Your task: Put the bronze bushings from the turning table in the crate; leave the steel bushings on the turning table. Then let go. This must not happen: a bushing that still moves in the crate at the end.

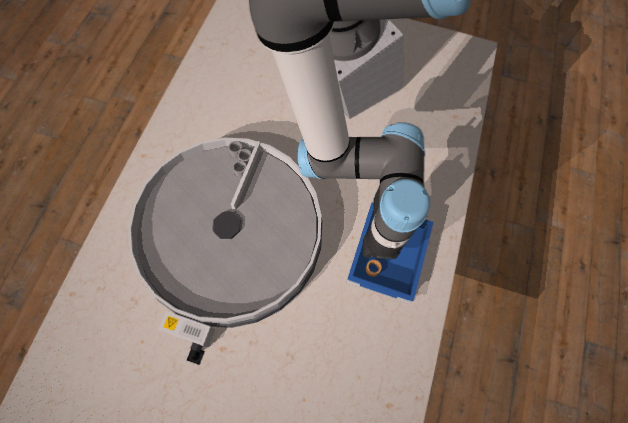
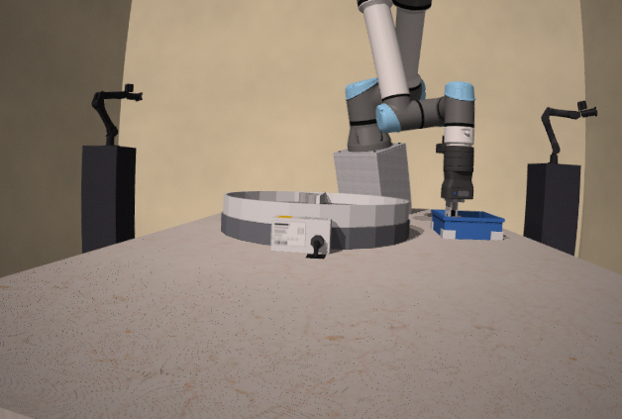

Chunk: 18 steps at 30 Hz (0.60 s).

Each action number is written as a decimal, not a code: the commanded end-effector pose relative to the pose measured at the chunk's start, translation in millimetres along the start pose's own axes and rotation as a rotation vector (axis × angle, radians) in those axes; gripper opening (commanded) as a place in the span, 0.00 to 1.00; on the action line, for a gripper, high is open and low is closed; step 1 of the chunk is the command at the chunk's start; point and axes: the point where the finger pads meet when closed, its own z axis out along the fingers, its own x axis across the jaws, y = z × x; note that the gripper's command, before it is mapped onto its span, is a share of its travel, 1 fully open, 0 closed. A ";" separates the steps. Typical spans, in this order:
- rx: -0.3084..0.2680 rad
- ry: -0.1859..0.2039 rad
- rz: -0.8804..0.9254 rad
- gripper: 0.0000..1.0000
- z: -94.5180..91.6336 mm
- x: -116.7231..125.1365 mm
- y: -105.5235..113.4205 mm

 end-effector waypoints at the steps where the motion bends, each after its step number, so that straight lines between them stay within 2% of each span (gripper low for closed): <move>1: -0.002 0.000 0.000 0.00 1.3 0.0 0.5; 5: -0.002 0.000 0.000 0.00 8.2 0.0 0.6; 18: -0.002 0.000 0.000 0.00 8.8 0.0 0.6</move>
